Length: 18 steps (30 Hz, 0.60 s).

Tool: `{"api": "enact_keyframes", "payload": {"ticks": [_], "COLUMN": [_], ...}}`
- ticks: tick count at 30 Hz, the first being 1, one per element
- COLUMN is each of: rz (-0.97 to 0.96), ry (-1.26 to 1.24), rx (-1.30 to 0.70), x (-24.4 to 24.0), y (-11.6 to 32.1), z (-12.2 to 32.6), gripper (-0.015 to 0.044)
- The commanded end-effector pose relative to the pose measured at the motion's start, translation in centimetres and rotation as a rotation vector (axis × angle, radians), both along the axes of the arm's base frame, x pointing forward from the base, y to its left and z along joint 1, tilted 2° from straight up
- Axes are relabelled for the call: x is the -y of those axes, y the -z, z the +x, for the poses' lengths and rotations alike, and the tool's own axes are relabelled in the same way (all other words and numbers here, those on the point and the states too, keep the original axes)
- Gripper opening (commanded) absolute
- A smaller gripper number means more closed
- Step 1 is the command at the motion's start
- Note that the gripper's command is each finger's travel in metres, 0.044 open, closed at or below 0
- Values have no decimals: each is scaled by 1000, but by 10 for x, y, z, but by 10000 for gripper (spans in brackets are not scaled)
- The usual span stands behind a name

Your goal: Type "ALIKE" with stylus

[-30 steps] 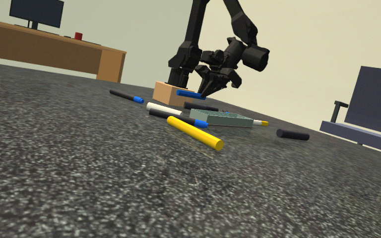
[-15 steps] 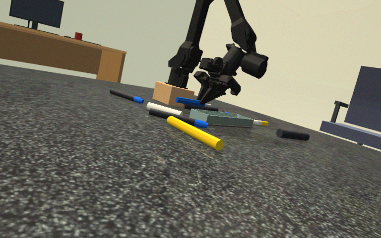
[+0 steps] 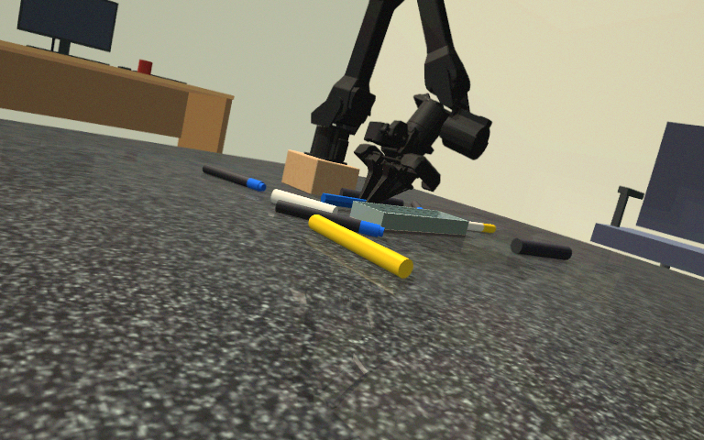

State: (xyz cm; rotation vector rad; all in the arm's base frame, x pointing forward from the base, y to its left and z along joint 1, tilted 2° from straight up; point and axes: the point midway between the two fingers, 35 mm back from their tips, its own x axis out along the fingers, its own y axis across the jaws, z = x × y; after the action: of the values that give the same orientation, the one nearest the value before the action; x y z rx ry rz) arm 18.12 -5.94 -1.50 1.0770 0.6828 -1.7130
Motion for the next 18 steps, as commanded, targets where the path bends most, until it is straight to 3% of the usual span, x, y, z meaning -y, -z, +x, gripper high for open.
{"api": "enact_keyframes", "payload": {"ticks": [1,8,14,18], "rz": [-4,-4,0,0], "ry": [0,0,-1,-1], "rx": [-9,-9,-6,-6], "x": [0,0,0,0], "y": [5,5,4,4], "z": [-3,-3,-2,-2], "gripper": [0,0,150,150]}}
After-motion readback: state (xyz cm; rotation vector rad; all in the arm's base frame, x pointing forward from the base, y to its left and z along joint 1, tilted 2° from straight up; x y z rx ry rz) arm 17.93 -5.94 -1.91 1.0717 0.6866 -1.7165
